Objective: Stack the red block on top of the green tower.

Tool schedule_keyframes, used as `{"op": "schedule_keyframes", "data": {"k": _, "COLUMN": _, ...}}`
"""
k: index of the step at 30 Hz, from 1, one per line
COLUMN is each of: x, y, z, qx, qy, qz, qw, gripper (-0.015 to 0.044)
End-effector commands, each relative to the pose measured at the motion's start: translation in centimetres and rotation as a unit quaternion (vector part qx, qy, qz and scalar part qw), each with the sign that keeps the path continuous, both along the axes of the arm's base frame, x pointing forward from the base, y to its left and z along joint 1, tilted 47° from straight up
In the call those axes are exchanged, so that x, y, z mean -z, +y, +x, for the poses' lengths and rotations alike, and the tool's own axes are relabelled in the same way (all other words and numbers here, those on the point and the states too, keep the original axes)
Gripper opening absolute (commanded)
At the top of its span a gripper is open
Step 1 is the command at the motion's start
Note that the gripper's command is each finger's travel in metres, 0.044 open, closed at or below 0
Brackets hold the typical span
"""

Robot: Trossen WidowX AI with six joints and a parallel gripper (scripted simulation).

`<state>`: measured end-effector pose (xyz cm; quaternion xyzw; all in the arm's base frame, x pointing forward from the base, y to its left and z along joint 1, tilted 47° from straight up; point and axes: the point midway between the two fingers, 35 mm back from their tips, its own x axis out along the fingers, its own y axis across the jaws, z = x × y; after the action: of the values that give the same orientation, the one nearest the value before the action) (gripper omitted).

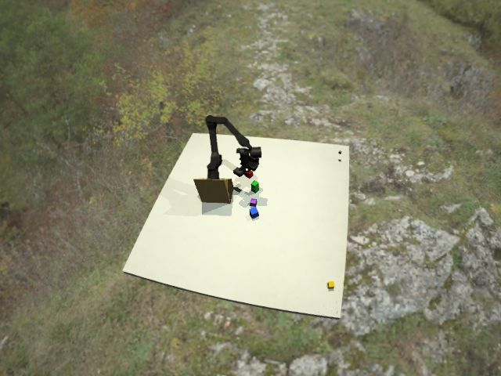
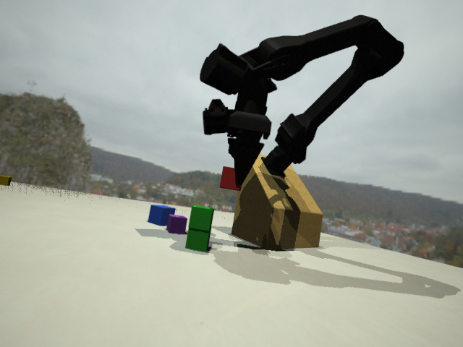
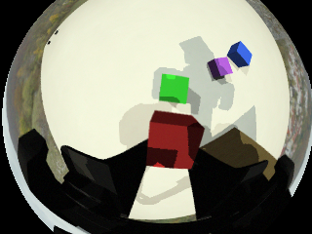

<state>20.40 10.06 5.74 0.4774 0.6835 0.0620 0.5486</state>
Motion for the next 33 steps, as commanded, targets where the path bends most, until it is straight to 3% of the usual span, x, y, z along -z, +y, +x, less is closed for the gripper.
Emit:
{"op": "schedule_keyframes", "data": {"k": 1, "x": 0.0, "y": 0.0, "z": 0.0, "qx": 0.000, "qy": 0.000, "qz": 0.000, "qw": 1.000, "gripper": 0.0000}}
{"op": "schedule_keyframes", "data": {"k": 22, "x": 2.0, "y": -2.9, "z": 4.3, "qx": -0.002, "qy": -0.003, "qz": 0.001, "qw": 1.000, "gripper": 0.0000}}
{"op": "schedule_keyframes", "data": {"k": 33, "x": 2.3, "y": -1.1, "z": 3.2, "qx": -0.002, "qy": -0.003, "qz": 0.002, "qw": 1.000, "gripper": 0.0000}}
